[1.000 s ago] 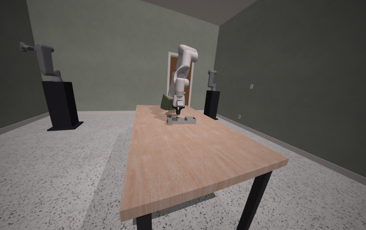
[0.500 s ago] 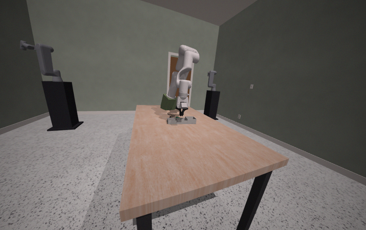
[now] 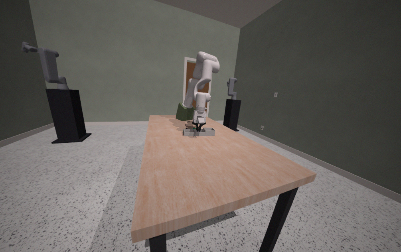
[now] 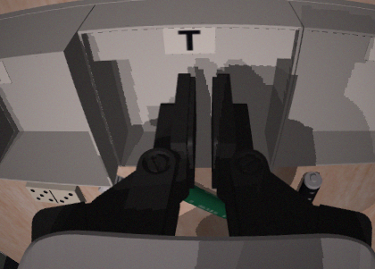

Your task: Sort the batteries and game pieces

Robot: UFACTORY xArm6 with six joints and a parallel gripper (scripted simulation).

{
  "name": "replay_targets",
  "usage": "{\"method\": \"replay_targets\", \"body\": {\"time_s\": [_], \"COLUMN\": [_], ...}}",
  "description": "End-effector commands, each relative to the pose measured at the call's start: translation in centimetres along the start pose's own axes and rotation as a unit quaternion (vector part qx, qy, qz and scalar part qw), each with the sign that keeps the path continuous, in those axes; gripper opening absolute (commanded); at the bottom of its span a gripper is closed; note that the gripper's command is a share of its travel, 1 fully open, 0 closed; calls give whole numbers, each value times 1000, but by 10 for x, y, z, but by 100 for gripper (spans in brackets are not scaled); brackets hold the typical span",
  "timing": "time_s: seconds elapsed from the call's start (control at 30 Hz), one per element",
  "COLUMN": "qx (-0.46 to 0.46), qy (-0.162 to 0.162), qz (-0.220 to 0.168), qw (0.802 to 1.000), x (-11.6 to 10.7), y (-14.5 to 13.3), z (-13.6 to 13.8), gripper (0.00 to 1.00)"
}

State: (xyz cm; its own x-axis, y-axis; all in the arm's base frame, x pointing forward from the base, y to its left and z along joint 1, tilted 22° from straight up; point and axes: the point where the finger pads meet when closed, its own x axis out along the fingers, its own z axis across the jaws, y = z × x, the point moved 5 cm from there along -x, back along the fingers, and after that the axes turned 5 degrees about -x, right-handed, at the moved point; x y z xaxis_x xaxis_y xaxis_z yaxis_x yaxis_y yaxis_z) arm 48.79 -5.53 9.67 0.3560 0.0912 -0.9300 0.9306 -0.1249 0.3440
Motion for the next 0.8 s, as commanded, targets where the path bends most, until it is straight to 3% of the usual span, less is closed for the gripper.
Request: {"method": "replay_targets", "body": {"time_s": [0.0,0.77], "qx": [0,0], "qy": [1,1], "qz": [3,3], "qw": [1000,1000], "x": [4,10], "y": [2,2], "z": [0,0], "gripper": [7,7]}}
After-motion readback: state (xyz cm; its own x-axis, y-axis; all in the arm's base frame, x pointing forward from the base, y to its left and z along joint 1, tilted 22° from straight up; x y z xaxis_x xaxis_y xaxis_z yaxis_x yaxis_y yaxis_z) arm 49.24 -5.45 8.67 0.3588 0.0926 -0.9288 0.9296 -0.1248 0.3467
